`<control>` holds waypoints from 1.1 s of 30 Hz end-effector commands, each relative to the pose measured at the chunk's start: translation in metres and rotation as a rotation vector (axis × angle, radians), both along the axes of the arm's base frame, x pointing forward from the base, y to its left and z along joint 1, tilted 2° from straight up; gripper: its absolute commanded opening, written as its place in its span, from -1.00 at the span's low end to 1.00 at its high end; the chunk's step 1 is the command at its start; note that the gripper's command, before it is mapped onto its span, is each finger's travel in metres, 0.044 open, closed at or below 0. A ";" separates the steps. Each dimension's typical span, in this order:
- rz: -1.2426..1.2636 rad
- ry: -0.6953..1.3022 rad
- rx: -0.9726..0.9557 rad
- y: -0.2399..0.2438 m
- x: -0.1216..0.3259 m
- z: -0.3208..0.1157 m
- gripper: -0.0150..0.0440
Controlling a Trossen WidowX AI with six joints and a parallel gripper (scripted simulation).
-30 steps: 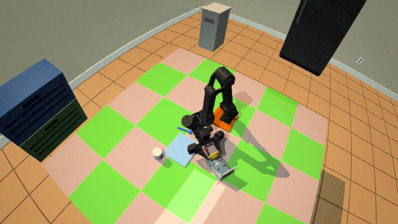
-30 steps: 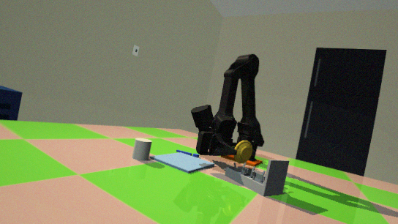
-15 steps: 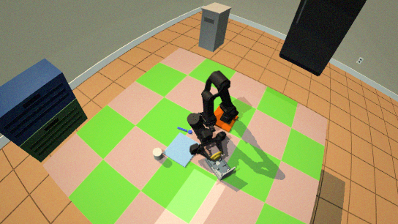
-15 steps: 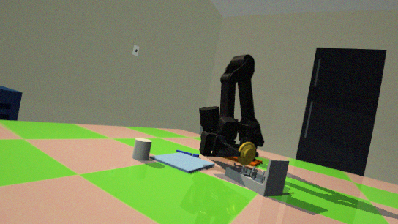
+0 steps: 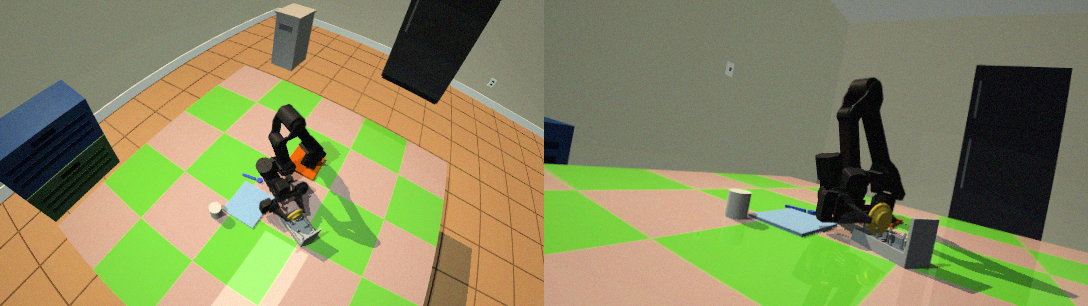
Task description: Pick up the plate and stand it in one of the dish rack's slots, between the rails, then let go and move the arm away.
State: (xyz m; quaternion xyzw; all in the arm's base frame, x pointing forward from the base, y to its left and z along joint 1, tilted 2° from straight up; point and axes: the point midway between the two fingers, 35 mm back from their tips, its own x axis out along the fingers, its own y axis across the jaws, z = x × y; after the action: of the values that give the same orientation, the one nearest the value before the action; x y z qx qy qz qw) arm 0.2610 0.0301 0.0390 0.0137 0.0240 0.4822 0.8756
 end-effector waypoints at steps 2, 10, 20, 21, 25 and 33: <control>0.000 0.000 0.000 0.000 0.000 0.001 -0.49; 0.000 -0.001 0.000 0.000 0.000 0.000 0.13; 0.000 -0.001 0.000 0.000 0.000 0.000 0.86; 0.000 -0.001 0.000 0.000 0.000 0.000 0.86; 0.000 -0.001 0.000 0.000 0.000 0.001 0.86; -0.004 0.007 0.015 -0.005 0.007 0.019 0.86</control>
State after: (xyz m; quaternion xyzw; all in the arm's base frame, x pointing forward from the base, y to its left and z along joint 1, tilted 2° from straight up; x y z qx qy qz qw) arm 0.2653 0.0267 0.0506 0.0210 0.0254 0.4799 0.8767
